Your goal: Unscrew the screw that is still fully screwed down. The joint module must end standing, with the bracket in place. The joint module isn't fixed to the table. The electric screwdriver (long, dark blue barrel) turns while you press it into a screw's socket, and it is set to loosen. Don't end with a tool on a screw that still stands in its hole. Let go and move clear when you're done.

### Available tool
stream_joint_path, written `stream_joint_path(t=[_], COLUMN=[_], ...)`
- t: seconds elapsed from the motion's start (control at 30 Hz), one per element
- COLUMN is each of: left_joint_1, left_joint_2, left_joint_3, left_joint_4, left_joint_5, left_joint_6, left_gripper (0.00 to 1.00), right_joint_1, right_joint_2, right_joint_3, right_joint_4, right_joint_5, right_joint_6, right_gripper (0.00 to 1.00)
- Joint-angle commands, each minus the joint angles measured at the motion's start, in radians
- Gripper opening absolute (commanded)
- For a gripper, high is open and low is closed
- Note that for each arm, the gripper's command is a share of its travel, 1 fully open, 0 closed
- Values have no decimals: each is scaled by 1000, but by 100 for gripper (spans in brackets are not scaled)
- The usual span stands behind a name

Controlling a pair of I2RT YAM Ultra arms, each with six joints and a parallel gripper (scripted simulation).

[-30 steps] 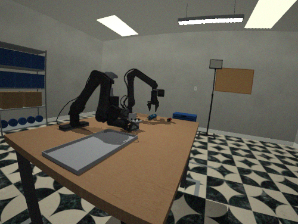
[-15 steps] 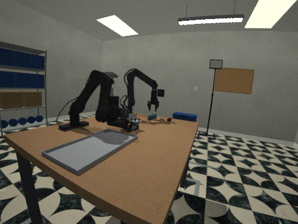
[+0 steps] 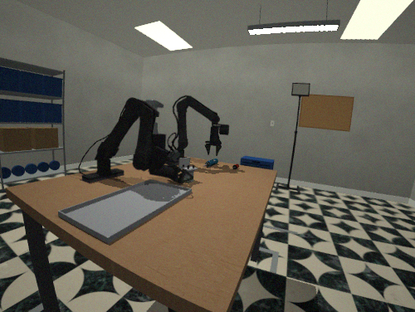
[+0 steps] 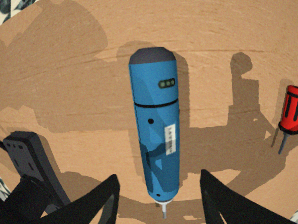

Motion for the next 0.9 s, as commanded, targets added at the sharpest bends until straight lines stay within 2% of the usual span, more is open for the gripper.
stream_joint_path(t=[0.0,0.67,0.7,0.87], left_joint_1=[-2,-2,-2,-2], left_joint_2=[-6,-6,-6,-6], left_joint_3=[5,5,5,5], left_joint_4=[1,1,1,1], left_joint_5=[1,1,1,1], left_joint_6=[-9,-9,-9,-9], left_gripper=[65,65,65,65], right_joint_1=[15,17,17,17], right_joint_2=[23,25,25,25], right_joint_3=[31,33,33,33], right_joint_4=[-15,-15,-15,-15], right_joint_5=[-7,-8,-8,-8], right_joint_6=[-5,-4,-4,-4], right_gripper=[86,86,74,74])
